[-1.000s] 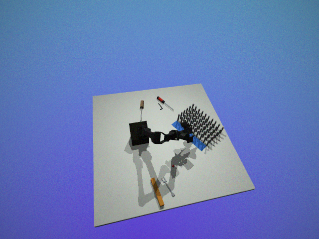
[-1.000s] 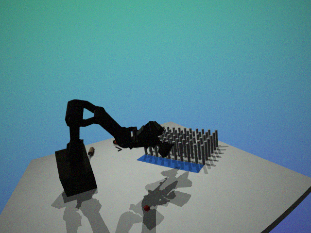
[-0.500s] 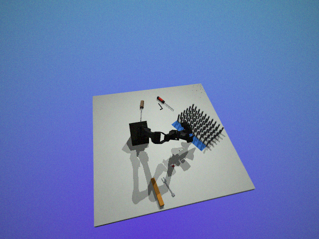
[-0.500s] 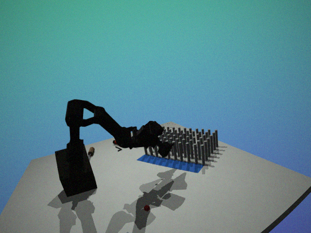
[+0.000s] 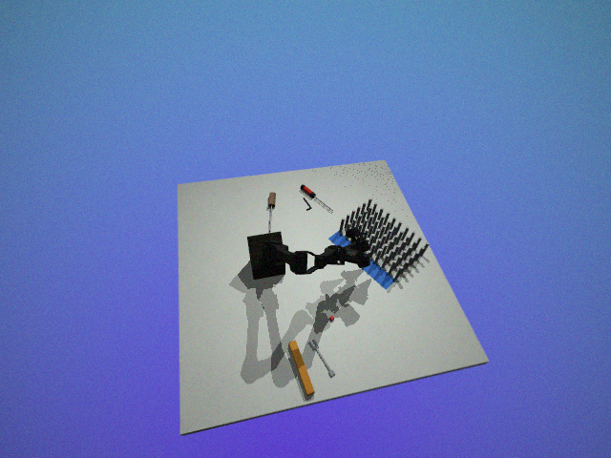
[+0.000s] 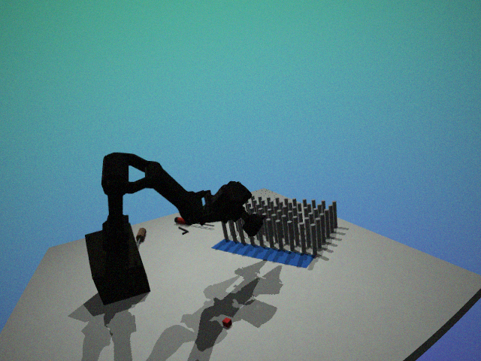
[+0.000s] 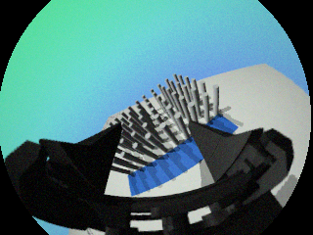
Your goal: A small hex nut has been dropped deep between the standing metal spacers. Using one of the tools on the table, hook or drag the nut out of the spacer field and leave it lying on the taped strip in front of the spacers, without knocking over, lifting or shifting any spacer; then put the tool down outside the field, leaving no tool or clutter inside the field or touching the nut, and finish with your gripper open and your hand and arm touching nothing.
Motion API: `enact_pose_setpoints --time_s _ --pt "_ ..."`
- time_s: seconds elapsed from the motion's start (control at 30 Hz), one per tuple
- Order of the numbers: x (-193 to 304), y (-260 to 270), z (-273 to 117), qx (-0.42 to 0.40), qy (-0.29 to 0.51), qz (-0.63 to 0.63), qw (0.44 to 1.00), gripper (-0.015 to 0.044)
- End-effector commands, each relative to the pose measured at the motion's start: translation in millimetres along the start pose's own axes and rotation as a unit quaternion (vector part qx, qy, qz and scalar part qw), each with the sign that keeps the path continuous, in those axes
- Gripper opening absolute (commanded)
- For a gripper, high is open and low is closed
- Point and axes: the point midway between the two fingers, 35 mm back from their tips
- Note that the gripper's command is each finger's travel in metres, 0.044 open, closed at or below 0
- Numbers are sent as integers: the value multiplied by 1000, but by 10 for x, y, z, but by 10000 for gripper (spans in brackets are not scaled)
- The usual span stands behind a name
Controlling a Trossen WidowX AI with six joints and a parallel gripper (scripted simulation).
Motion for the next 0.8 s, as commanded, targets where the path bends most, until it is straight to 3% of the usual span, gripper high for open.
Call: enact_pose_setpoints --time_s 0.0,0.17,0.43,0.77 --pt "-64 304 125 -42 10 44 998 440" --pt "1 755 334 -89 61 138 985 440" --pt "320 2162 590 -145 243 347 894 440" --pt "949 3500 417 -31 440 482 757 440"
Point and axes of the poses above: the point midway between the two fingers, 35 mm back from their tips, its own z axis out along the fingers, its own y axis across the jaws, x = y × z, and after that the axes turned 10 degrees about -z, right-handed
